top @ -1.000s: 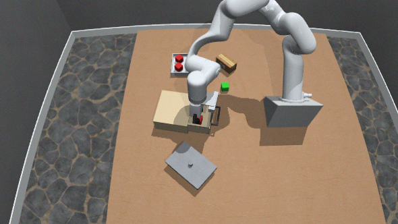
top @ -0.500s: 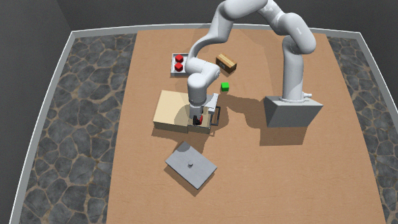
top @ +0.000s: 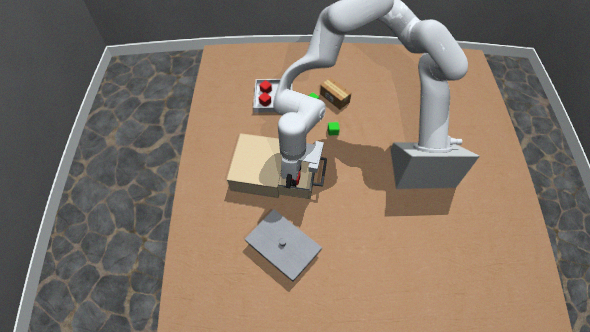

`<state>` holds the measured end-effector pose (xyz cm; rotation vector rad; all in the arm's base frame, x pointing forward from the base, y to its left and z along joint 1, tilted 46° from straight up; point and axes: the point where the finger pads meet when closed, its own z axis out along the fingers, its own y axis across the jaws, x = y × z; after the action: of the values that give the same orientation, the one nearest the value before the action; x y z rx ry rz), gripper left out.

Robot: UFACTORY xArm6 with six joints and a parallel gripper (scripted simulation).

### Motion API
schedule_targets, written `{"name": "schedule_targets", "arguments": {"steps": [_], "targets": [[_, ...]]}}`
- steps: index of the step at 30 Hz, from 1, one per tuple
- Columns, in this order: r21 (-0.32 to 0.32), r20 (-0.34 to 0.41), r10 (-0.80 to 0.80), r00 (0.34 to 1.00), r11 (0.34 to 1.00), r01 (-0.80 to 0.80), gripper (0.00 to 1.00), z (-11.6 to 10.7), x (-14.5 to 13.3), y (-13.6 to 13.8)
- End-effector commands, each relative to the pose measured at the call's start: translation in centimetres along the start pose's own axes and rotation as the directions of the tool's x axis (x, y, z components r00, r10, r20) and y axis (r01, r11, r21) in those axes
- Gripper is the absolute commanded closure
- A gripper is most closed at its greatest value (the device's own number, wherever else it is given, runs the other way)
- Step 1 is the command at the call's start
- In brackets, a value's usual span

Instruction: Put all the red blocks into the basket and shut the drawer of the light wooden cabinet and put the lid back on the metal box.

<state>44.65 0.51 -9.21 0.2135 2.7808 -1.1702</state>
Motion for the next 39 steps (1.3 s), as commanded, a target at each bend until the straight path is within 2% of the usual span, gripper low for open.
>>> {"name": "schedule_targets", "arguments": {"steps": [1,30,31,39], "targets": [[-0.002,0.003,0.001,1.0,1.0,-0.001,0.34,0.37,-0.15,0.06],[-0.002,0.003,0.001,1.0,1.0,-0.001,0.34,0.91,-0.15,0.06],[-0.002,0.003,0.001,1.0,1.0,-0.001,1.0,0.91,-0.15,0.06],[-0.002,0.003,0.001,1.0,1.0,-0.001,1.0,0.91,-0.15,0.06]]}}
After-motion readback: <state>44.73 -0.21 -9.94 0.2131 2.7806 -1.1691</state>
